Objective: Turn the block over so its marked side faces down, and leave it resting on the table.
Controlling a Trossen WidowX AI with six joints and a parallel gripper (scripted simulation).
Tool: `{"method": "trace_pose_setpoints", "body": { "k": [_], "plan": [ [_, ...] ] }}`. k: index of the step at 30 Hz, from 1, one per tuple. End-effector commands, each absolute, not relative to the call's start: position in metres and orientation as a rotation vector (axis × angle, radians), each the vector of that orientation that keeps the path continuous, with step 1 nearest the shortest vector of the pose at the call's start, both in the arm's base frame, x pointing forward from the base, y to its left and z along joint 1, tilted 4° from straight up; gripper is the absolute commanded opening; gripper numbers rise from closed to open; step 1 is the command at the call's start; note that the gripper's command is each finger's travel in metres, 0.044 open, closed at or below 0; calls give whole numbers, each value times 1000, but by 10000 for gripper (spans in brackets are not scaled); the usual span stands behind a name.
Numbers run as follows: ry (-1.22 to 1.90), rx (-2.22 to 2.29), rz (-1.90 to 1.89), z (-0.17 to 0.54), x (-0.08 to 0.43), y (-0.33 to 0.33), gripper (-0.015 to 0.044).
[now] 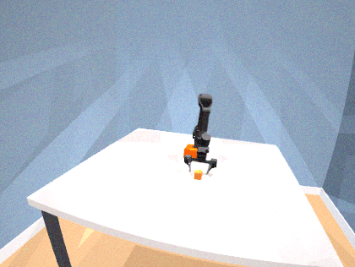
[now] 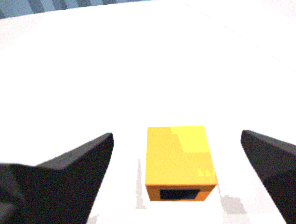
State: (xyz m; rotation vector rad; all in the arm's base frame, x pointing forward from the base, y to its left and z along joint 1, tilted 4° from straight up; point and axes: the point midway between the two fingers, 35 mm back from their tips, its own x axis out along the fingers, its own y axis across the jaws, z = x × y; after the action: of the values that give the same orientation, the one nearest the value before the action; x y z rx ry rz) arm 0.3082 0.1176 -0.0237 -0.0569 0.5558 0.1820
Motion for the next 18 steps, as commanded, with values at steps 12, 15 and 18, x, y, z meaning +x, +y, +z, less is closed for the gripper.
{"method": "trace_pose_setpoints", "body": {
  "k": [12,15,18],
  "plan": [
    [876,-95,174,7,314,123,440],
    [980,-101,167,29,302,118,440],
    [1030,-103,163,42,294,114,440]
  ]
}}
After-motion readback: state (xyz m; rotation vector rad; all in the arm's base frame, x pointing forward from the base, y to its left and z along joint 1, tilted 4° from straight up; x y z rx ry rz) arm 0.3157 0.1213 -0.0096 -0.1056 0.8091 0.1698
